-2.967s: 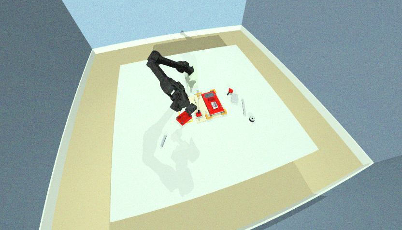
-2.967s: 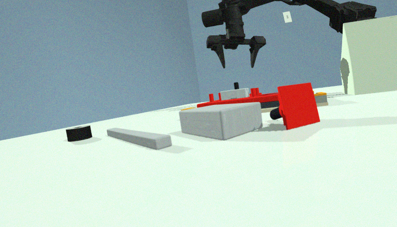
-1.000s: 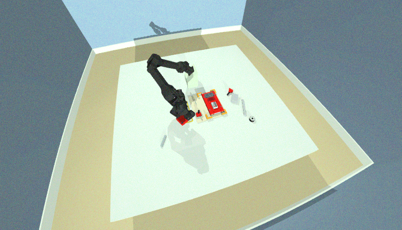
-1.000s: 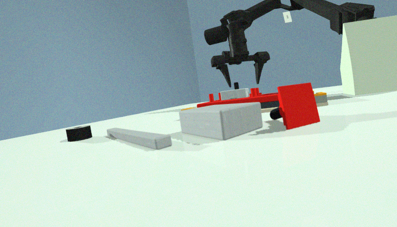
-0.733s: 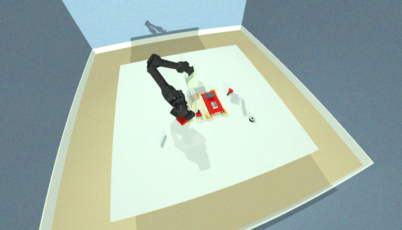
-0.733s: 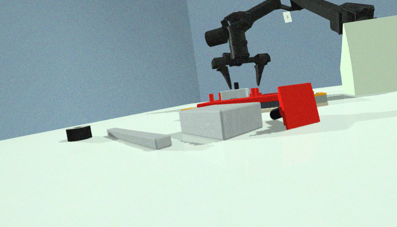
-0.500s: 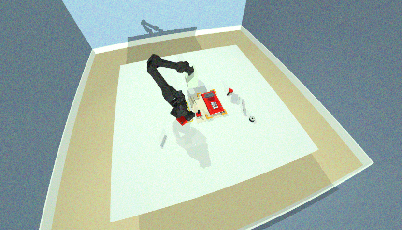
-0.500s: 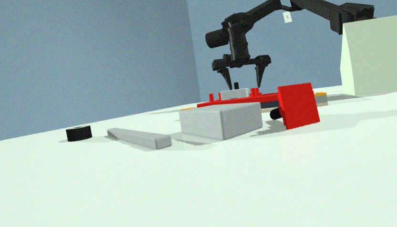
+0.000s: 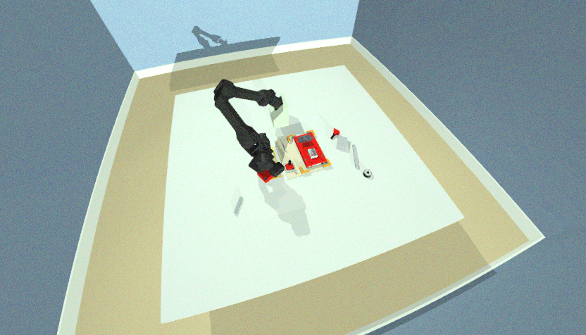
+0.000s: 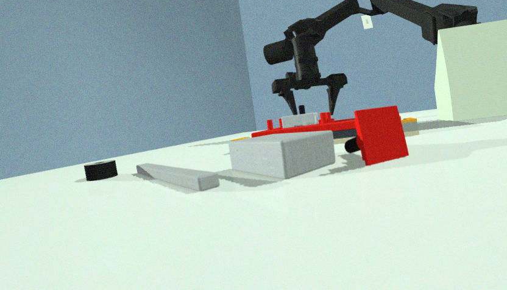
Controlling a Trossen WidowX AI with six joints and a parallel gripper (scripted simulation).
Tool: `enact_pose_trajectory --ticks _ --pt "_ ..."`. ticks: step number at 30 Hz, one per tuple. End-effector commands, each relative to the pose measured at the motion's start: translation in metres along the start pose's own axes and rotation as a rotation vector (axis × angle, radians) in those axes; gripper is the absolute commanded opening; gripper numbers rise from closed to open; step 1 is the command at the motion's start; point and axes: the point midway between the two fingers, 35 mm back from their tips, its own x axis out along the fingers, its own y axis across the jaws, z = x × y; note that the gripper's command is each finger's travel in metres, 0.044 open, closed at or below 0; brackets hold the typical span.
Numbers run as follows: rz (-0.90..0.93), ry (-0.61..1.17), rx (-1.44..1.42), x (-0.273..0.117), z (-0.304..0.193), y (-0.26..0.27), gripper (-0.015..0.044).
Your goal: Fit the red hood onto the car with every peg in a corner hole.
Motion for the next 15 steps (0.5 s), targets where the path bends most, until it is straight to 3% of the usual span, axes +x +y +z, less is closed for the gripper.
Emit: enact_pose_trajectory --ticks 1,15 --pt "-0.002 0.0 -0.006 0.0024 -0.001 -0.0005 0.044" --pt "-0.003 -0.001 -0.006 0.0093 -0.0009 -0.0005 0.044"
